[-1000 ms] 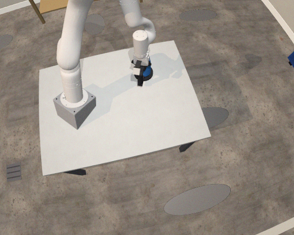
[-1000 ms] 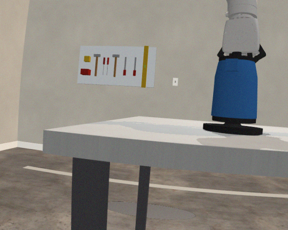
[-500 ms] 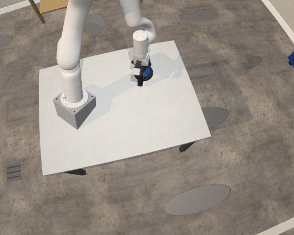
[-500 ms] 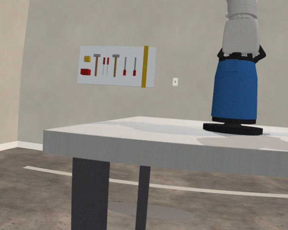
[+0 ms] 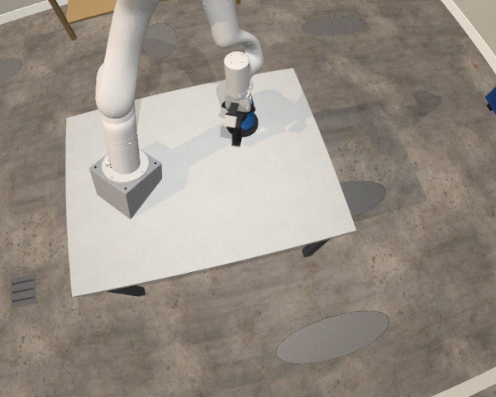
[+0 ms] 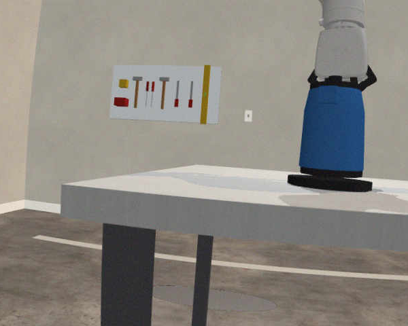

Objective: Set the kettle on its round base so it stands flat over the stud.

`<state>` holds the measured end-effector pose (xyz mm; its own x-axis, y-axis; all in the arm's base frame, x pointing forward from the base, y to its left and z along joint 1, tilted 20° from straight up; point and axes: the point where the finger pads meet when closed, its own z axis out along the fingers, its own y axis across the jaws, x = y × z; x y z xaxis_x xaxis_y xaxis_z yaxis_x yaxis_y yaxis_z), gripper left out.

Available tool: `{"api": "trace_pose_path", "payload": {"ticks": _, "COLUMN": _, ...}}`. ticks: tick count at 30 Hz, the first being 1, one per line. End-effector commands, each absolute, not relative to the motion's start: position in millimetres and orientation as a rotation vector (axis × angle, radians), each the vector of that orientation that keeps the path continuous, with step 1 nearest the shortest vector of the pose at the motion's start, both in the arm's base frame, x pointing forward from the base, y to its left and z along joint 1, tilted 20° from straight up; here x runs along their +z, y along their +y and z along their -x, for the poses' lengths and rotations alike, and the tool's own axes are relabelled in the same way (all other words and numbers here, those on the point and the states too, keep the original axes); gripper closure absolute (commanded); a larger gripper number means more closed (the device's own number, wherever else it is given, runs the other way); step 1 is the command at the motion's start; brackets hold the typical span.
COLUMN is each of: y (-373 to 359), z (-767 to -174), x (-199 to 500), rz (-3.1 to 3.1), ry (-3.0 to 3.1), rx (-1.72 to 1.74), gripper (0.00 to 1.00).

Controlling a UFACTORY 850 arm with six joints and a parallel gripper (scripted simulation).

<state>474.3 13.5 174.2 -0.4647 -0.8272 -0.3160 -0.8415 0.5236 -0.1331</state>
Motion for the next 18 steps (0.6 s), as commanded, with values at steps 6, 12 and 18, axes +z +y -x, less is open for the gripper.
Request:
{"api": "trace_pose_path", "payload": {"ticks": 6, "y": 13.4, "z": -475.0, "x": 174.7, "rz": 1.383, "ry": 2.426, "rx": 0.057, "gripper": 1.00}}
{"api": "trace_pose_path", "payload": {"ticks": 12, "y": 13.6, "z": -475.2, "x": 174.1, "rz": 1.383, "ry": 2.425, "rx": 0.057, "gripper": 1.00}}
{"api": "trace_pose_path", "payload": {"ticks": 18, "y": 14.0, "z": -475.8, "x": 172.0, "rz": 1.383, "ry": 2.426, "rx": 0.057, "gripper": 1.00}}
